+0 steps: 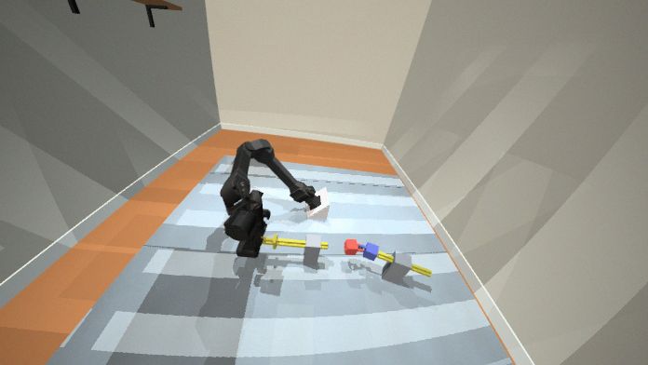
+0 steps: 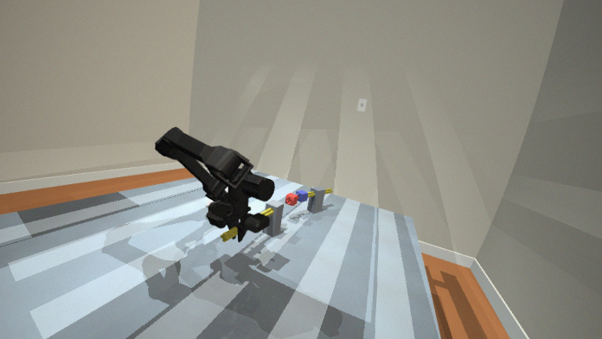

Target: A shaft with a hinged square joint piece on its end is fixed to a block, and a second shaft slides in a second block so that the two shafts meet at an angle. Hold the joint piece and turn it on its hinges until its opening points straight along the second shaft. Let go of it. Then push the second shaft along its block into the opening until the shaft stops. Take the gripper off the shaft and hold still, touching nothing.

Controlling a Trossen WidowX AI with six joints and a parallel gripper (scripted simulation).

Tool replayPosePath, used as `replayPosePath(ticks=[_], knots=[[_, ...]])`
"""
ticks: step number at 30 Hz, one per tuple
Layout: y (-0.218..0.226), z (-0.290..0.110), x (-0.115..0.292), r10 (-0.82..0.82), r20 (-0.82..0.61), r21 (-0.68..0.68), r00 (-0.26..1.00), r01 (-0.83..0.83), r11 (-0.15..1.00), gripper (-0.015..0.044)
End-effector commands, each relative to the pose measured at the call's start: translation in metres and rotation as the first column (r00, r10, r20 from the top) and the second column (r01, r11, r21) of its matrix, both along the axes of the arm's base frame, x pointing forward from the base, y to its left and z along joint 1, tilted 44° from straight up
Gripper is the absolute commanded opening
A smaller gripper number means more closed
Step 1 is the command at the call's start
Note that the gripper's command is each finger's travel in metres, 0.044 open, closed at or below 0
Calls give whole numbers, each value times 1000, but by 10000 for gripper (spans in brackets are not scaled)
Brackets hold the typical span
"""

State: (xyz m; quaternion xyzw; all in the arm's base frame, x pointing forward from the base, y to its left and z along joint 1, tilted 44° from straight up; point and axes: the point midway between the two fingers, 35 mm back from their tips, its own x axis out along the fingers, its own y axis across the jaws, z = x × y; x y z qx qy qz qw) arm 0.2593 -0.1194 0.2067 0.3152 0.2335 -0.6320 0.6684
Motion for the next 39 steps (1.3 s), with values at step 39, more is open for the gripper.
replayPosePath(ticks=[39], knots=[[11,-12,2,-26,-32,6,999,26,1000,0]])
